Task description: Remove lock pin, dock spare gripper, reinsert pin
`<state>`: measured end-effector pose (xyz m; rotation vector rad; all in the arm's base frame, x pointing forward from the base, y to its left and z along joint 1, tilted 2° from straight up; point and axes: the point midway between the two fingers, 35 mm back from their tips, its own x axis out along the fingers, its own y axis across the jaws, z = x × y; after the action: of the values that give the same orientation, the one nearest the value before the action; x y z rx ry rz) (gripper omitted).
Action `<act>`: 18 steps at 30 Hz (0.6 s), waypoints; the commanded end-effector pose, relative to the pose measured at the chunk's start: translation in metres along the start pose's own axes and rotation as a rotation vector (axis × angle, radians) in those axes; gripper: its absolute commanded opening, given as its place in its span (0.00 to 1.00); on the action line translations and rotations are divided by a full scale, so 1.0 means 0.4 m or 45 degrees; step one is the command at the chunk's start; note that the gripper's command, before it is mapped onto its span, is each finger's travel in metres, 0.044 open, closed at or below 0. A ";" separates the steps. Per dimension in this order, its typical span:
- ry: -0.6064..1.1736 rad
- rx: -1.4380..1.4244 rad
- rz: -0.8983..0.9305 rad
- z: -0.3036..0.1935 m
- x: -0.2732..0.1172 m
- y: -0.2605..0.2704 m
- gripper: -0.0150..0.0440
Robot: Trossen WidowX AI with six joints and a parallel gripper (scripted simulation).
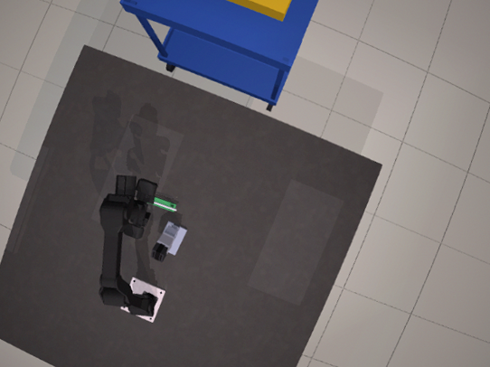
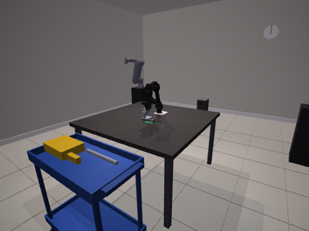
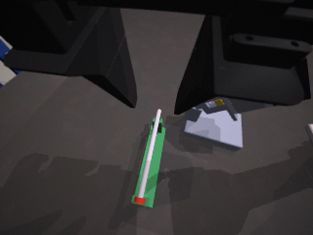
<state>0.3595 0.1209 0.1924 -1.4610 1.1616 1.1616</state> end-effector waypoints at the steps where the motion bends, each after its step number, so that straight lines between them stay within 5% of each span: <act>1: 0.110 -0.015 0.018 0.011 0.009 -0.018 0.56; 18: 0.128 0.006 0.028 0.045 0.144 -0.023 0.56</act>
<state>0.3722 0.1311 0.1500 -1.5220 1.2377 1.1187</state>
